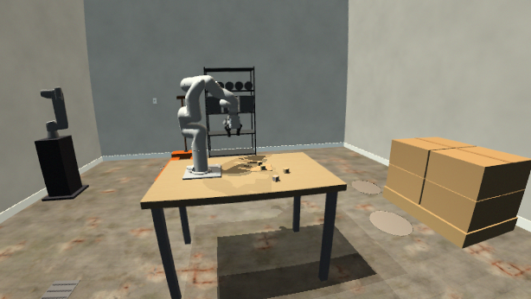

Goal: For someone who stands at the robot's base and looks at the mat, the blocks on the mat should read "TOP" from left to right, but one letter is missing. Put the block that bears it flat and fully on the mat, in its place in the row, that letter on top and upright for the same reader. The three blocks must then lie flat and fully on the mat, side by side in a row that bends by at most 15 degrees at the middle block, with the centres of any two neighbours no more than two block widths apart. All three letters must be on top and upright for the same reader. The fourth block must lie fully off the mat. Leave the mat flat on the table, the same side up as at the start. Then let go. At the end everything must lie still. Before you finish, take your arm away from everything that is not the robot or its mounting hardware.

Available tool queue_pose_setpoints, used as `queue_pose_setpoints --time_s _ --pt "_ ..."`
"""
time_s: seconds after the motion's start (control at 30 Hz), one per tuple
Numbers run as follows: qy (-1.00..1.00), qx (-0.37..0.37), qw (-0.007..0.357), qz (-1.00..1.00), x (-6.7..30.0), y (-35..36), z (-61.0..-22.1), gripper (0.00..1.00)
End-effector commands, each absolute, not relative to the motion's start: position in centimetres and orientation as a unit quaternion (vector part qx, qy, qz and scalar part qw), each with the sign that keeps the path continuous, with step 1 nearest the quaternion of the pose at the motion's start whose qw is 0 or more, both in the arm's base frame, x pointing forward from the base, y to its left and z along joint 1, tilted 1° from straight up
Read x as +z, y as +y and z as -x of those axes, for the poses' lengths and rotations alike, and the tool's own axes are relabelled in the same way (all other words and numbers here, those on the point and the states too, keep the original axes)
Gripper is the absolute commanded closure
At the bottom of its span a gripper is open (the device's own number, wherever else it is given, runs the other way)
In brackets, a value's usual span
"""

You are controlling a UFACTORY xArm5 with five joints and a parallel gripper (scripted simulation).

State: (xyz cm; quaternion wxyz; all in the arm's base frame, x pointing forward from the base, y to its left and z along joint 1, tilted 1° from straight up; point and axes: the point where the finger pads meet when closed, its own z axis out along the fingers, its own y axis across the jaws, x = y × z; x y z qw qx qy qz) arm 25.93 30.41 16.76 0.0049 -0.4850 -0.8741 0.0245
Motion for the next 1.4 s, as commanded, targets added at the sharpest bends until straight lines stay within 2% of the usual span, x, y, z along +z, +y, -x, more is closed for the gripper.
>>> queue_pose_setpoints --time_s 0.0,0.17,0.2,0.4,0.67,0.73,0.8,1.17,1.37 --pt "-0.893 0.073 0.023 0.444 16.9 29.3 -28.4 0.00" --pt "-0.903 0.100 0.041 0.416 16.9 28.2 -30.0 0.00" --pt "-0.910 0.120 0.057 0.393 16.9 27.2 -31.2 0.00" --pt "-0.921 0.157 0.104 0.341 16.8 24.7 -33.8 0.00" --pt "-0.927 0.190 0.191 0.262 16.7 20.6 -37.0 0.00" --pt "-0.927 0.190 0.191 0.262 16.7 20.6 -37.0 0.00" --pt "-0.925 0.194 0.230 0.230 16.7 18.7 -38.1 0.00" --pt "-0.908 0.173 0.357 0.134 16.6 12.7 -40.6 0.00" --pt "-0.901 0.160 0.387 0.112 16.6 11.2 -40.9 0.00"
